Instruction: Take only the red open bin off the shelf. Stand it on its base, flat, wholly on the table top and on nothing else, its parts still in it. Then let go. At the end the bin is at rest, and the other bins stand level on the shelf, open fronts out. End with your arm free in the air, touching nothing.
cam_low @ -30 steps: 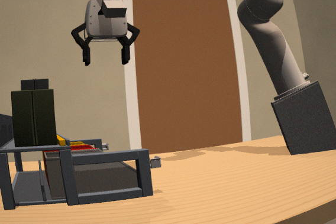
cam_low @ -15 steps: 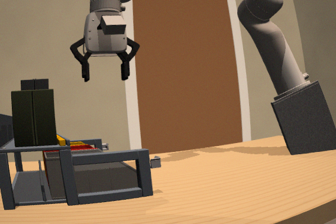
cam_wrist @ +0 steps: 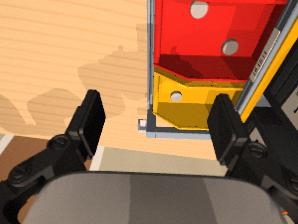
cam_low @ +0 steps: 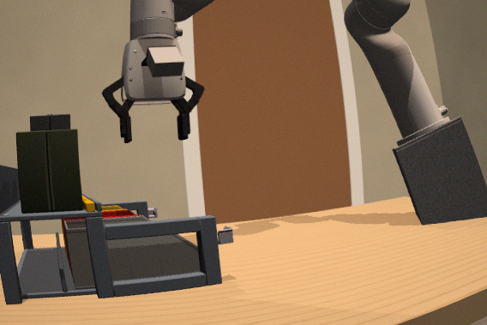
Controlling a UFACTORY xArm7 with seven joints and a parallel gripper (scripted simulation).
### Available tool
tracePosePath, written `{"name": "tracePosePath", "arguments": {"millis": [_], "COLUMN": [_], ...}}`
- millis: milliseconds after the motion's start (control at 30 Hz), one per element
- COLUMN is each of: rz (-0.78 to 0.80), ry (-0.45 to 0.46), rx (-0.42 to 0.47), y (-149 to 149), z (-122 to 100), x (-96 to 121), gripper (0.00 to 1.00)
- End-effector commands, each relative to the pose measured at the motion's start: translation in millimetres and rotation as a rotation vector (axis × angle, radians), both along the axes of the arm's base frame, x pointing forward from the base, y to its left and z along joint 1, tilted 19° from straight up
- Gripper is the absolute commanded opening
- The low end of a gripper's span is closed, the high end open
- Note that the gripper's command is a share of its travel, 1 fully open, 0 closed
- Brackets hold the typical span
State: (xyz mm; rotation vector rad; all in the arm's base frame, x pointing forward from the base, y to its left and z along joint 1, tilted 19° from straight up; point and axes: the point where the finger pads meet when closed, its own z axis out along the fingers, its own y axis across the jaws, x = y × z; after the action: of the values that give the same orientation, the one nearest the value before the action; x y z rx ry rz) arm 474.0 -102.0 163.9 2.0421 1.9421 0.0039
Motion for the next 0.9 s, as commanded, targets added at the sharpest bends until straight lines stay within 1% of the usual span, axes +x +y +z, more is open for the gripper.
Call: {"name": "tracePosePath", "arguments": {"millis": [0,867], "rz": [0.001,0.001], "ry": [-0.004,-0.004], "rx": [-0.001,-0.001], "y": [1.7,3.3], "z": [7.7,14.4], "x": [-0.2,-1.7], "gripper": [1.0,1.0]}}
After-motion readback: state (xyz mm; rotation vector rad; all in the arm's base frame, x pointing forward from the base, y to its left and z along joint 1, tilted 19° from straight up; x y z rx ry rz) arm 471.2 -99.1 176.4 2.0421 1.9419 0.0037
